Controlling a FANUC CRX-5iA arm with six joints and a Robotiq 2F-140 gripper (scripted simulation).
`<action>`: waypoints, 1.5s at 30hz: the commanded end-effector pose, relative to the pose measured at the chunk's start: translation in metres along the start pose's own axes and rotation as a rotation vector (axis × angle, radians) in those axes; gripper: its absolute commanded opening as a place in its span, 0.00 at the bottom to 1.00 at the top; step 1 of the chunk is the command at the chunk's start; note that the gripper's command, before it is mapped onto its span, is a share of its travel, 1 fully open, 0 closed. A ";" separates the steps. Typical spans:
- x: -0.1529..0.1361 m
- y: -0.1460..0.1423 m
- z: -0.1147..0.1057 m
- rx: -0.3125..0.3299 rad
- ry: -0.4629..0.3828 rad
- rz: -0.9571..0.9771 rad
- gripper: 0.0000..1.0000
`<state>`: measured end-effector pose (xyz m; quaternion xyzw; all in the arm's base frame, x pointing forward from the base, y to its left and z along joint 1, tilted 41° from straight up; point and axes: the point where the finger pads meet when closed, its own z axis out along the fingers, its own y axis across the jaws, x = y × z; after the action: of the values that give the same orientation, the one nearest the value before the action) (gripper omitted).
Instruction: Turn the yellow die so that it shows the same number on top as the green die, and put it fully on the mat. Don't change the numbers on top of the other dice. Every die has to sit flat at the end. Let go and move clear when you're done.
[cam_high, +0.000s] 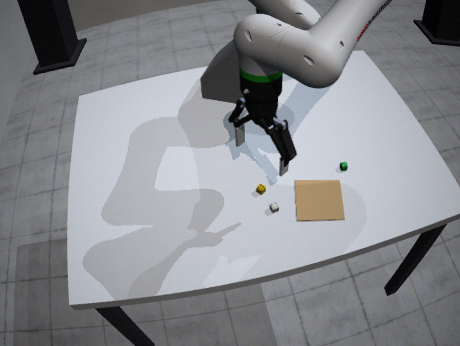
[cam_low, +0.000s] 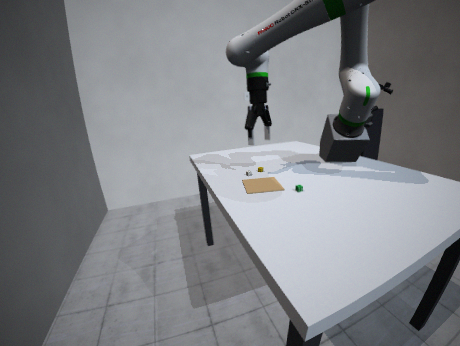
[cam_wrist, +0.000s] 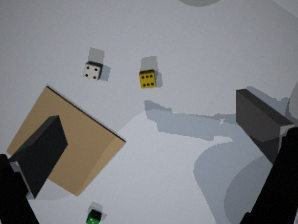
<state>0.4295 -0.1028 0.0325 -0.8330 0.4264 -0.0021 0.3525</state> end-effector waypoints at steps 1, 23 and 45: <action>0.000 0.000 0.000 0.000 0.000 0.000 1.00; -0.001 0.001 0.036 -0.002 0.001 0.001 0.21; -0.001 0.001 0.036 -0.002 0.001 0.001 0.21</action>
<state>0.4391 -0.0811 0.0048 -0.8332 0.4270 -0.0017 0.3513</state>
